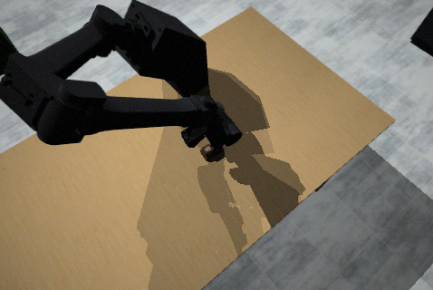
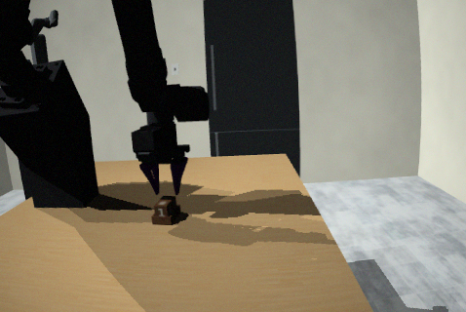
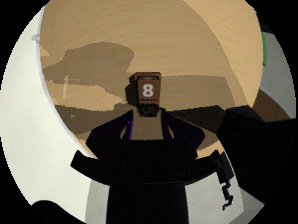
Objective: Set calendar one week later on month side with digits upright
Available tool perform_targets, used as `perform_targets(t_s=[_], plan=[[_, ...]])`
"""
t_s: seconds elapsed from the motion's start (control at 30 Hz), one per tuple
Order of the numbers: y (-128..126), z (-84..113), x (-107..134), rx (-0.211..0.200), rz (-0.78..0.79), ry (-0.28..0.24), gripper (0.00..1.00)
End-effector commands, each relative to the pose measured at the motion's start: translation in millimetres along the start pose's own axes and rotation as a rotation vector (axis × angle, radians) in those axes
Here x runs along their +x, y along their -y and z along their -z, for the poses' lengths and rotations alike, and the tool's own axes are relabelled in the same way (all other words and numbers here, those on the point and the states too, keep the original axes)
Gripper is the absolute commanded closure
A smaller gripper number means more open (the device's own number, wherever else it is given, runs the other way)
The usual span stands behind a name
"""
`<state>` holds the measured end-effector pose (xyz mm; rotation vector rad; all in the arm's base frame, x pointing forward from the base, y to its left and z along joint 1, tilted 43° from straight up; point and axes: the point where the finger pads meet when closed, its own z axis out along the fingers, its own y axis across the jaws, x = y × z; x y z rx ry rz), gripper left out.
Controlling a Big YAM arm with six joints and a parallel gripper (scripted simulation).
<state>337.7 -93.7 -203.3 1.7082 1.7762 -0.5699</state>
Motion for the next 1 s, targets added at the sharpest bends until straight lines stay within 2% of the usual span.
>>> perform_targets(t_s=[0.0, 0.97], plan=[[-1.8, 0.7, 2.0, -0.004, 0.016, -0.001, 0.55], [1.8, 0.5, 3.0, -0.006, 0.015, -0.001, 0.55]])
